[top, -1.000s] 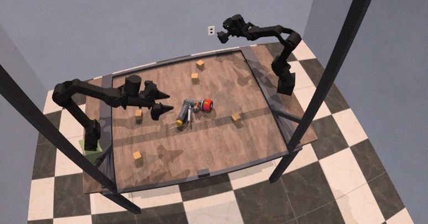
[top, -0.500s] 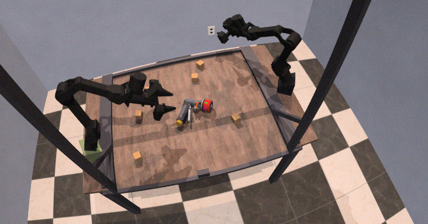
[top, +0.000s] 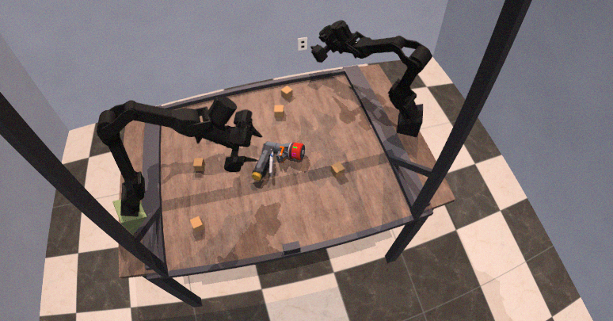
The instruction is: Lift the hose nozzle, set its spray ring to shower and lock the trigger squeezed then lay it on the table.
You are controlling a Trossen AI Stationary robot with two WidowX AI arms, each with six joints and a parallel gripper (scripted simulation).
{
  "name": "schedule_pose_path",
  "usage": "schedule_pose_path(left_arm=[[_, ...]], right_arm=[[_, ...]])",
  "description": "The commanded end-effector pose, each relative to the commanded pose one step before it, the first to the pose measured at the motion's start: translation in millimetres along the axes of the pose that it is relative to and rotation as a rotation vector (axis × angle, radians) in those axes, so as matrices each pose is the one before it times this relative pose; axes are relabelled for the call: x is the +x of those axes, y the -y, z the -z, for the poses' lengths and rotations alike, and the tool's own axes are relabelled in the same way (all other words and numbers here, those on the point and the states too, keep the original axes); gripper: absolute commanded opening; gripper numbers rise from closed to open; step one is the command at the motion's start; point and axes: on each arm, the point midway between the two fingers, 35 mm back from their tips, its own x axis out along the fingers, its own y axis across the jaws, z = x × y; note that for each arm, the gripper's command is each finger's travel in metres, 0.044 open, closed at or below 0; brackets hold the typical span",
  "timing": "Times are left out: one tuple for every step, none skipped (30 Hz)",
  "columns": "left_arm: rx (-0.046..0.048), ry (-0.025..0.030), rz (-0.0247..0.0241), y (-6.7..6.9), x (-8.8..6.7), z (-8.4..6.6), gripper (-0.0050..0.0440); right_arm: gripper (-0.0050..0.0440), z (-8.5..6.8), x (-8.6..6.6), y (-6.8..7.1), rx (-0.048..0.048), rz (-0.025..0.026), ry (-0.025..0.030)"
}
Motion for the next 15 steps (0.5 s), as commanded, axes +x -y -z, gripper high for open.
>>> schedule_pose_path(left_arm=[[0.1215, -0.03937, 0.02032, -9.42, 4.61, -5.61, 0.0367], [0.04315, -0.01196, 0.0143, -0.35, 2.63, 0.14, 0.0367], [0.04387, -0.01321, 0.01442, -0.48, 2.76, 0.59, 0.0367], [0.04385, -0.01255, 0.01499, -0.45, 2.72, 0.62, 0.0367], [0.0436, -0.01325, 0.0164, -0.46, 2.98, 0.97, 0.0367], [0.04382, -0.01116, 0.01605, -0.36, 2.65, 0.68, 0.0367], [0.0438, -0.01043, 0.01654, -0.32, 2.61, 0.71, 0.0367], [0.04357, -0.01064, 0.01781, -0.27, 2.73, 0.97, 0.0367], [0.04377, -0.00891, 0.0174, -0.22, 2.54, 0.75, 0.0367], [0.04375, -0.00812, 0.01778, -0.17, 2.5, 0.77, 0.0367], [0.04361, -0.00801, 0.01901, -0.11, 2.62, 0.93, 0.0367], [0.04372, -0.00649, 0.01844, -0.07, 2.43, 0.8, 0.0367], [0.04371, -0.00565, 0.01871, -0.01, 2.4, 0.81, 0.0367], [0.0436, -0.00513, 0.01992, 0.08, 2.51, 0.9, 0.0367], [0.0, 0.0, 0.0, 0.0, 0.0, 0.0, 0.0367]], right_arm=[[0.0408, -8.63, -1.75, -0.33, 0.0043, -0.00346, 0.02279], [0.0408, 0.0, 0.0, 0.0, 0.0, 0.0, 0.0], [0.0408, 0.0, 0.0, 0.0, 0.0, 0.0, 0.0], [0.0408, 0.0, 0.0, 0.0, 0.0, 0.0, 0.0], [0.0408, 0.0, 0.0, 0.0, 0.0, 0.0, 0.0], [0.0408, 0.0, 0.0, 0.0, 0.0, 0.0, 0.0], [0.0408, 0.0, 0.0, 0.0, 0.0, 0.0, 0.0], [0.0408, 0.0, 0.0, 0.0, 0.0, 0.0, 0.0], [0.0408, 0.0, 0.0, 0.0, 0.0, 0.0, 0.0], [0.0408, 0.0, 0.0, 0.0, 0.0, 0.0, 0.0], [0.0408, 0.0, 0.0, 0.0, 0.0, 0.0, 0.0], [0.0408, 0.0, 0.0, 0.0, 0.0, 0.0, 0.0], [0.0408, 0.0, 0.0, 0.0, 0.0, 0.0, 0.0], [0.0408, 0.0, 0.0, 0.0, 0.0, 0.0, 0.0], [0.0408, 0.0, 0.0, 0.0, 0.0, 0.0, 0.0]])
